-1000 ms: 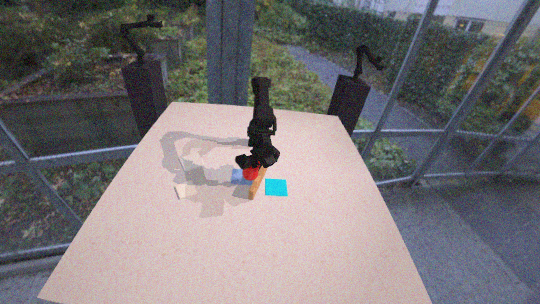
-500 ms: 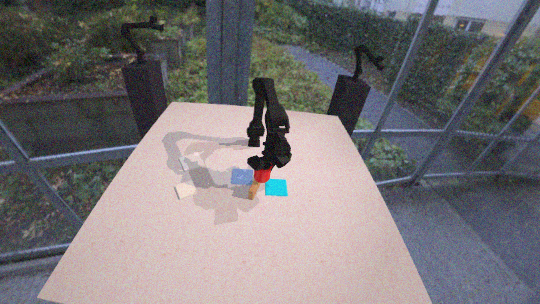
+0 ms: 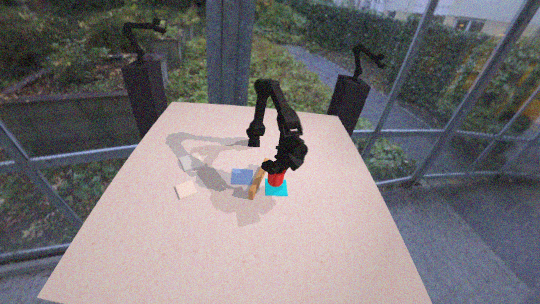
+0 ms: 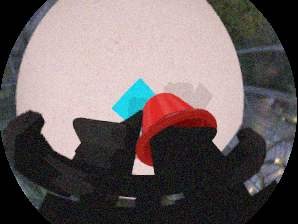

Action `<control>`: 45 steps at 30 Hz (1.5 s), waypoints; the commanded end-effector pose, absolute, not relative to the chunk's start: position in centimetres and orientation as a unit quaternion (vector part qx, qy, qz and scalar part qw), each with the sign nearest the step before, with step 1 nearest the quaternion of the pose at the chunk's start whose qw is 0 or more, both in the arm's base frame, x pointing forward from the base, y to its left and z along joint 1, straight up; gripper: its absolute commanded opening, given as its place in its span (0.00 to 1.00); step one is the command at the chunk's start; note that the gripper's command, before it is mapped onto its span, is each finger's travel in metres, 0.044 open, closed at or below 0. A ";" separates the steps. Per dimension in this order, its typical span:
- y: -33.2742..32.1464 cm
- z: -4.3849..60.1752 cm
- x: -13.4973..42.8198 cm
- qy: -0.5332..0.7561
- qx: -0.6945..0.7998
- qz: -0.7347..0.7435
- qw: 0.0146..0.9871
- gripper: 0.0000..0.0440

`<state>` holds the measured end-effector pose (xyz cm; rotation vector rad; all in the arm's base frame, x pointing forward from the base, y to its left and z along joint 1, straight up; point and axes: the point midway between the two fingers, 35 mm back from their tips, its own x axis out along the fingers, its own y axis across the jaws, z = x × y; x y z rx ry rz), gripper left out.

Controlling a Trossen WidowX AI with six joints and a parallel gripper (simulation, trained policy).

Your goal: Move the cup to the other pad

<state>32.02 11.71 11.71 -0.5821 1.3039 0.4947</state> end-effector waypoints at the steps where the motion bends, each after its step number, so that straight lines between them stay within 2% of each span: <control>1: 12.7 10.6 31.9 0.595 -0.266 0.222 0.725 0.00; 11: 13.7 7.9 31.4 0.601 -0.263 0.215 0.723 0.00; 20: 13.6 5.7 30.4 0.617 -0.258 0.203 0.715 0.06; 25: 13.5 5.2 30.6 0.616 -0.251 0.197 0.720 0.15; 30: 13.7 6.1 31.3 0.601 -0.237 0.199 0.737 0.28; 38: 13.9 7.4 31.5 0.581 -0.229 0.207 0.753 0.21; 45: 13.7 8.4 30.6 0.575 -0.220 0.217 0.758 0.26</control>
